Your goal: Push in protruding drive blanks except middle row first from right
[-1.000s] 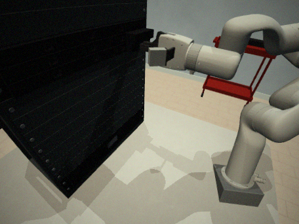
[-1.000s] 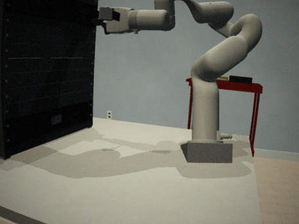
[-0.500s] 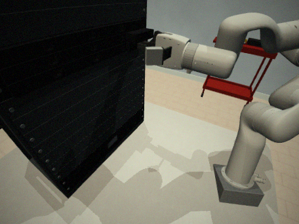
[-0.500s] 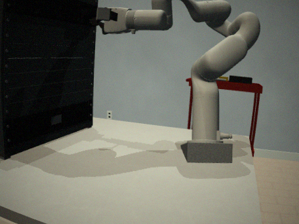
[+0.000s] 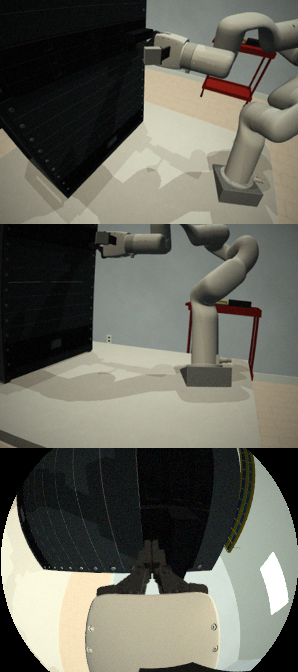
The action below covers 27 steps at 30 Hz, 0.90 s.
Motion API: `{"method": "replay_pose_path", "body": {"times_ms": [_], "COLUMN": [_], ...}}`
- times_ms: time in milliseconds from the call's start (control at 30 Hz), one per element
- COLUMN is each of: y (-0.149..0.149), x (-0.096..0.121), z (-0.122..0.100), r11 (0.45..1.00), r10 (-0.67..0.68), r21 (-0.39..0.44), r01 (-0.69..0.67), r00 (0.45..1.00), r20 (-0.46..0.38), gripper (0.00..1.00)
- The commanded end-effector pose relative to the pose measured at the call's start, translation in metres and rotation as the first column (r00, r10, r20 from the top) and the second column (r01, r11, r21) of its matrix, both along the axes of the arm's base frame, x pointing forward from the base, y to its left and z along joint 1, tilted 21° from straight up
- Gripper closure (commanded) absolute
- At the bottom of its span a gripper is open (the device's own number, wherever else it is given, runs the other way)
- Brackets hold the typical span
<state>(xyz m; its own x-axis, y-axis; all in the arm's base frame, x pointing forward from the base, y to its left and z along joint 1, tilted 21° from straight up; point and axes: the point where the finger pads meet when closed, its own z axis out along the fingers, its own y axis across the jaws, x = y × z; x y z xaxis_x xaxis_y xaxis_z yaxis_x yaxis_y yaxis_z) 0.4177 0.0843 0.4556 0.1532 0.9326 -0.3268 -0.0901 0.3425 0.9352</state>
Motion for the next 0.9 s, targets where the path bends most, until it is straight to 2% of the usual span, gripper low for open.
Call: {"method": "replay_pose_path", "body": {"times_ms": [0,867], "y": [0.0006,0.0], "x": [0.0001,0.0054], "z": [0.0018,0.0026], "r11": [1.0,1.0], "r10": [0.001,0.001], "r21": [0.0,0.0], "r01": [-0.001,-0.001], "r00": [1.0,1.0], "r20": [0.003,0.003], "gripper": [1.0,1.0]}}
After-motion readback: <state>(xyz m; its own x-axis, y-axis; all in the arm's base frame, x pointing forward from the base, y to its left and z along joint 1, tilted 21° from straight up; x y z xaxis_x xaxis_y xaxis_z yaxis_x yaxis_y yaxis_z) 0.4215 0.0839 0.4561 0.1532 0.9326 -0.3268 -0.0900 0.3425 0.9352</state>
